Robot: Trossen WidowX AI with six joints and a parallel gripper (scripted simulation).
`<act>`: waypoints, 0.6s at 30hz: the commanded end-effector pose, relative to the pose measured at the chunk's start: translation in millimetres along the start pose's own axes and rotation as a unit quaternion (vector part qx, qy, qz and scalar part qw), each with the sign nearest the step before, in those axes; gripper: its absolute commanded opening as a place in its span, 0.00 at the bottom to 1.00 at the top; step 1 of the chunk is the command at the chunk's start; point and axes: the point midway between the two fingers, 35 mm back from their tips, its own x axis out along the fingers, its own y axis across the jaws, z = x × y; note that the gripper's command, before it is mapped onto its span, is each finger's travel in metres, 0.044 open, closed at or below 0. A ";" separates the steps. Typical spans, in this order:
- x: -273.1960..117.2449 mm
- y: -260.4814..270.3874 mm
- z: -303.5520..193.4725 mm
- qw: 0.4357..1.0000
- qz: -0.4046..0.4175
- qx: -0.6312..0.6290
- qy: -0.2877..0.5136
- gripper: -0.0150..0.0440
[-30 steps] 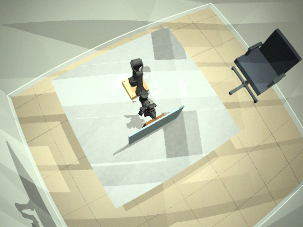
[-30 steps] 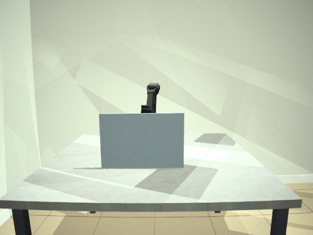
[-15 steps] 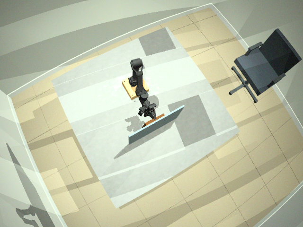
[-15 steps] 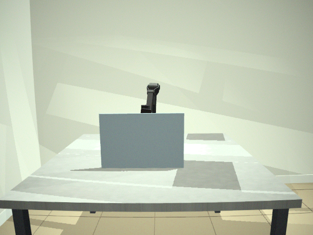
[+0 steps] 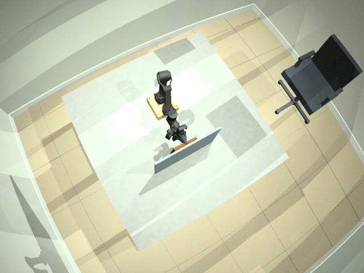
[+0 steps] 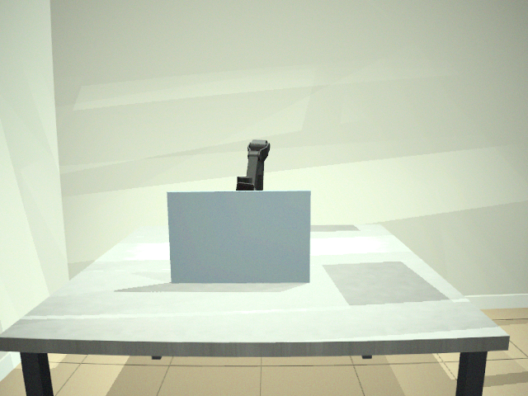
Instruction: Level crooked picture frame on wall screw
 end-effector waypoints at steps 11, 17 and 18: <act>0.4 5.0 -0.1 1.000 0.009 -0.004 0.000 0.25; 0.6 2.9 0.0 1.000 0.009 -0.004 0.000 0.25; 0.6 2.6 0.0 1.000 0.009 -0.004 0.000 0.25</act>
